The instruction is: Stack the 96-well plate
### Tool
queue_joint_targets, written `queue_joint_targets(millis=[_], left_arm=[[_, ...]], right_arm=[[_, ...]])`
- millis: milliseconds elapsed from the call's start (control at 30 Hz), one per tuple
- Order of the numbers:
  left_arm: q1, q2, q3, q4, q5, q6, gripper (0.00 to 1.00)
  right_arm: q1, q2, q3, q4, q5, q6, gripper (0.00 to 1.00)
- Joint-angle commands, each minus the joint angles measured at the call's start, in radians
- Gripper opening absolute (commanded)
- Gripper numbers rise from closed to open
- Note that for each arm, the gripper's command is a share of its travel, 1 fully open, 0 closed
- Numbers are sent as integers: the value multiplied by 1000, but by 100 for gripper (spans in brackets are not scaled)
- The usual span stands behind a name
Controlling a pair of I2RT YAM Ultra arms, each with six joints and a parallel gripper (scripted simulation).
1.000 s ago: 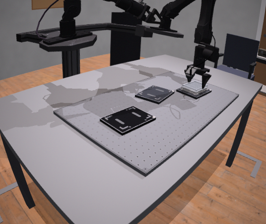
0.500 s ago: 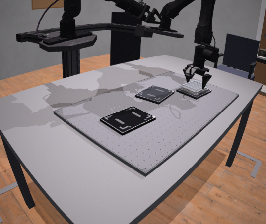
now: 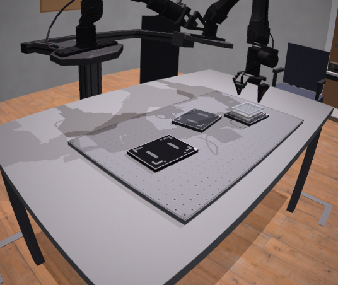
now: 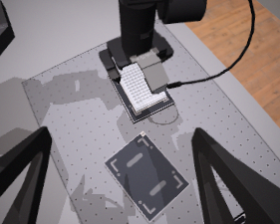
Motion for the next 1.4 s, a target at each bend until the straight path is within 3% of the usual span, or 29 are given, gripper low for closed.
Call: queue_joint_targets(millis=[0, 233, 467, 900, 1367], left_arm=[[-25, -134, -31, -111, 4, -22, 100], [-22, -213, 2, -198, 6, -22, 100], [-6, -223, -9, -118, 39, -102, 100], [55, -383, -280, 186, 146, -521, 100], [49, -492, -545, 550, 121, -945, 100]], right_arm=[[5, 4, 0, 27, 6, 5, 100], [5, 4, 0, 27, 6, 5, 100], [5, 4, 0, 27, 6, 5, 100], [5, 4, 0, 27, 6, 5, 100], [5, 4, 0, 27, 6, 5, 100]])
